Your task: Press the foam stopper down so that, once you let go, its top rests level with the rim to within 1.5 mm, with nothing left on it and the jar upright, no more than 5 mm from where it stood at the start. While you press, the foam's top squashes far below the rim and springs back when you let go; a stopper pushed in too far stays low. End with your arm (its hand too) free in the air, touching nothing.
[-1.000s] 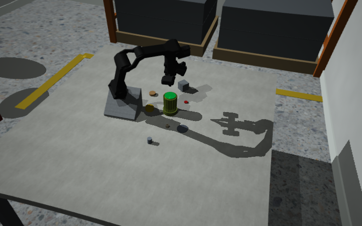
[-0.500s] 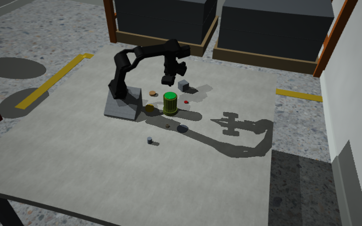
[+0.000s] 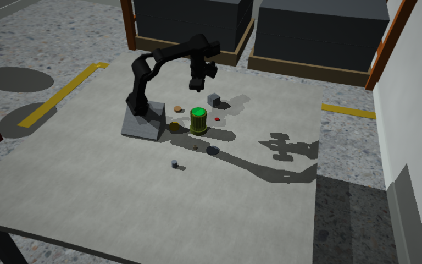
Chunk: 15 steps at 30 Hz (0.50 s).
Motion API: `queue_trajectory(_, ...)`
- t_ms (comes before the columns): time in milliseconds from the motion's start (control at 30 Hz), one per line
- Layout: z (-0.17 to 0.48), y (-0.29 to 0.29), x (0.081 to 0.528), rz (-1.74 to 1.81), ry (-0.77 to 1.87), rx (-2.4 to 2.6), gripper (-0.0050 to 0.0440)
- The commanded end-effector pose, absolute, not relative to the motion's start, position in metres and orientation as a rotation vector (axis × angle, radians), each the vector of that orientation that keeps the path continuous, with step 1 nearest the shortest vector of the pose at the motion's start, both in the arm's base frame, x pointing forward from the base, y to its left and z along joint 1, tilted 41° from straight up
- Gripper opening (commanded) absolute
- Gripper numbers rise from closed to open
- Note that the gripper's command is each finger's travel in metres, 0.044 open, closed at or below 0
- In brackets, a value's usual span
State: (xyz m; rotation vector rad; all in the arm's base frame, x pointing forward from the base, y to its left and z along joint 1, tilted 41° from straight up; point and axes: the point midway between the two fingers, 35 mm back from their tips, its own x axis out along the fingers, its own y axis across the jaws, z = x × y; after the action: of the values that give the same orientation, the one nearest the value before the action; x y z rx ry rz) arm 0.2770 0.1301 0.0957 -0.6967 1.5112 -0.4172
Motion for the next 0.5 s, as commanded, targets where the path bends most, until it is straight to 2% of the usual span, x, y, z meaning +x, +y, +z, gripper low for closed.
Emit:
queue_trajectory(0,0.084,0.118,0.279,-0.436,1.518,-0.686,0.0)
queue_trajectory(467,0.028,0.067,0.277,-0.502,1.529,-0.628,0.0)
